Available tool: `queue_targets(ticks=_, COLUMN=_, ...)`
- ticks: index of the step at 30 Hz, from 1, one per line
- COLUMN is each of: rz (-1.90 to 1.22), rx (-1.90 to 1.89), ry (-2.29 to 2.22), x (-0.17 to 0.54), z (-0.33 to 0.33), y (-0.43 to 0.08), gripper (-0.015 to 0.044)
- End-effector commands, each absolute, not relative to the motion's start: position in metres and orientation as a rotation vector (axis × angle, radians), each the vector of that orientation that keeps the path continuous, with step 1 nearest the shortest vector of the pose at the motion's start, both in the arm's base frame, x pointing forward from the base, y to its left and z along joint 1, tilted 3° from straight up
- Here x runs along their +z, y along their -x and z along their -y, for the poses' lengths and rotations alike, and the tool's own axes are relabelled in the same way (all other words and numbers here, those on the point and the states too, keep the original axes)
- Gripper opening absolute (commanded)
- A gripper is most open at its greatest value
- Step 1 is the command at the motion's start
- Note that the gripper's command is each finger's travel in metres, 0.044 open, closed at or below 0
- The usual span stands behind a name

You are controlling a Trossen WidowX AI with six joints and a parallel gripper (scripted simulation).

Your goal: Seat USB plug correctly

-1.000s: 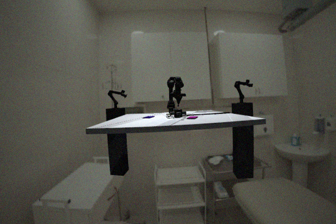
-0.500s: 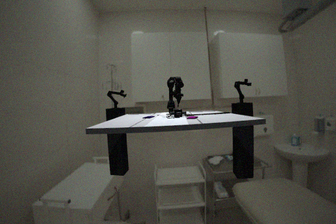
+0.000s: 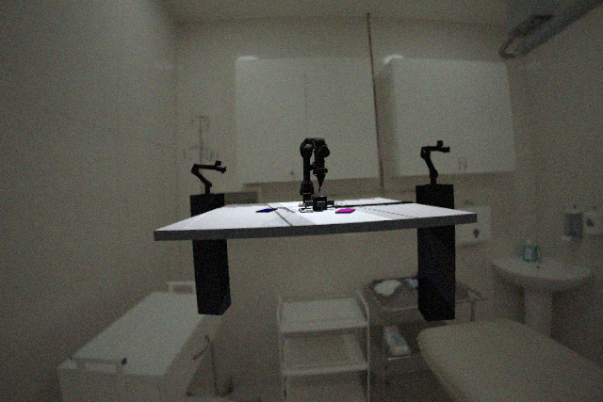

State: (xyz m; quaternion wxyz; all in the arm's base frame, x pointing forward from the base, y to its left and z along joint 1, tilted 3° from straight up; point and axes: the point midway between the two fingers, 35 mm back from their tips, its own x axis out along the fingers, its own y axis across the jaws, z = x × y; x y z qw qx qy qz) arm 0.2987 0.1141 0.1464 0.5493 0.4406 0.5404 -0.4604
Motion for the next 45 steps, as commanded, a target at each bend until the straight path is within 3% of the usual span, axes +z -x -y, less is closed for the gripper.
queue_targets(ticks=1, rz=-1.280, rx=-1.091, ry=-1.044, x=0.1463, z=-0.1141, y=-0.2986, gripper=0.0000)
queue_targets(ticks=45, rz=-1.315, rx=-1.073, ry=-1.075, x=0.1413, z=-0.1177, y=-0.2978, gripper=0.0000)
